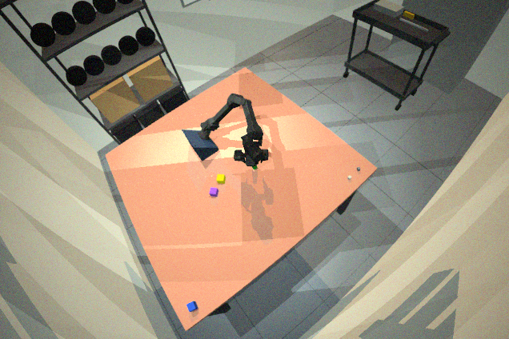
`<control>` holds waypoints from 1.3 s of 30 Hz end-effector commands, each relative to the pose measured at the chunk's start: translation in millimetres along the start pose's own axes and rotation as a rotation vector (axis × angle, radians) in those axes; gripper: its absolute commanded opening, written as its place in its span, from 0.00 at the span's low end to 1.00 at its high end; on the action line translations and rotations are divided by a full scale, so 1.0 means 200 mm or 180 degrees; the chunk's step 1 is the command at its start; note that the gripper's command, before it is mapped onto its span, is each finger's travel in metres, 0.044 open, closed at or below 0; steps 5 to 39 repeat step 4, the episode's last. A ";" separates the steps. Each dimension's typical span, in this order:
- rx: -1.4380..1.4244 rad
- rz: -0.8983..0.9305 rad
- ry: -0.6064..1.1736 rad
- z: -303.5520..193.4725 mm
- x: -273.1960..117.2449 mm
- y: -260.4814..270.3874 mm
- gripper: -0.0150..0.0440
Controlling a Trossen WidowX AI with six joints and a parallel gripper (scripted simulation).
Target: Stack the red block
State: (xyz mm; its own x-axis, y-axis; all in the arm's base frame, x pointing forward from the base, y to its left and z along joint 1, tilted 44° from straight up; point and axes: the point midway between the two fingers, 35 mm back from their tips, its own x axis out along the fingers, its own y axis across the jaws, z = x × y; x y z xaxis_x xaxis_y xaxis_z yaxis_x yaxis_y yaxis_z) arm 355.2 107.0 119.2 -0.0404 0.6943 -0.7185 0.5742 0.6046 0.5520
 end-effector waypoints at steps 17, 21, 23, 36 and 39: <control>-0.0002 0.0000 0.0000 0.00 0.00 0.00 1.00; -0.0002 0.0000 0.0000 0.00 0.00 0.00 1.00; -0.0002 0.0000 0.0000 0.00 0.00 0.00 1.00; -0.0002 0.0000 0.0000 0.00 0.00 0.00 1.00; -0.0002 0.0000 0.0000 0.00 0.00 0.00 1.00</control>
